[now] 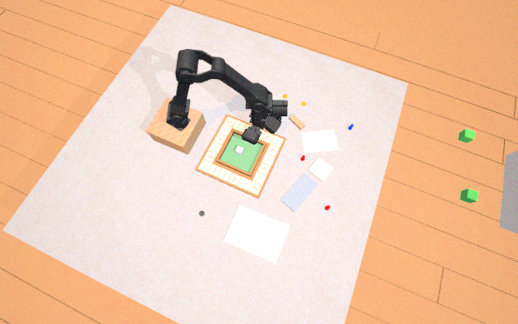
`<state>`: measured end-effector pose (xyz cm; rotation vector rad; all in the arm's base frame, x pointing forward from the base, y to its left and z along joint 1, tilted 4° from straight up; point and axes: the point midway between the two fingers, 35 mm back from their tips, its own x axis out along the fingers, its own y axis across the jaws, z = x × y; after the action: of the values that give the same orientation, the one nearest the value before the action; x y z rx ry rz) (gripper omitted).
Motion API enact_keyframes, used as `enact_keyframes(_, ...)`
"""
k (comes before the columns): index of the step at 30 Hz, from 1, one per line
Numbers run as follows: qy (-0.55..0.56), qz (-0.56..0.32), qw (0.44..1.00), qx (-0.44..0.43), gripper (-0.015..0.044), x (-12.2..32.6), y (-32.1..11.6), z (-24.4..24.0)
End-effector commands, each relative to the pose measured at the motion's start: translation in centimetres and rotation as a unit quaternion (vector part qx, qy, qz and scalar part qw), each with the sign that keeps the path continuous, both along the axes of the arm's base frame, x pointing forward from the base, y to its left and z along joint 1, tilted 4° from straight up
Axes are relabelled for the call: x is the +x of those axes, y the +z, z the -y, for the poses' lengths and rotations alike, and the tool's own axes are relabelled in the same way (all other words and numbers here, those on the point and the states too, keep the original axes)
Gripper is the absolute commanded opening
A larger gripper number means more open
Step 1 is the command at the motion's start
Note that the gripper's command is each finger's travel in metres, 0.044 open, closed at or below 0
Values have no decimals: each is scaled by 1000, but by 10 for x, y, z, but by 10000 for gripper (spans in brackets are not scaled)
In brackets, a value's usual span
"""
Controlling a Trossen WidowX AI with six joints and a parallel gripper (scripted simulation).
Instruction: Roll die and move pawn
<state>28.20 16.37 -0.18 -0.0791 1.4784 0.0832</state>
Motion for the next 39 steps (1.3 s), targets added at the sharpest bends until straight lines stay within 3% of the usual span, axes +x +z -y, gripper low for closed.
enact_keyframes(1, -2, -2, 1000, -3, 200, -1, -7, 1)
enact_keyframes(3, -2, -2, 1000, -3, 200, -1, -8, 1)
enact_keyframes(8, -2, -2, 1000, -3, 69, -1, -8, 1)
enact_keyframes(18, -2, -2, 1000, -3, 2, -1, -8, 1)
enact_keyframes(21, -2, -1, 1000, -3, 0, 0, -3, 1)
enact_keyframes(35, -2, -1, 1000, -2, 0, -7, 107, 3)
enact_keyframes(39, -2, -1, 1000, -2, 0, -10, 119, 5)
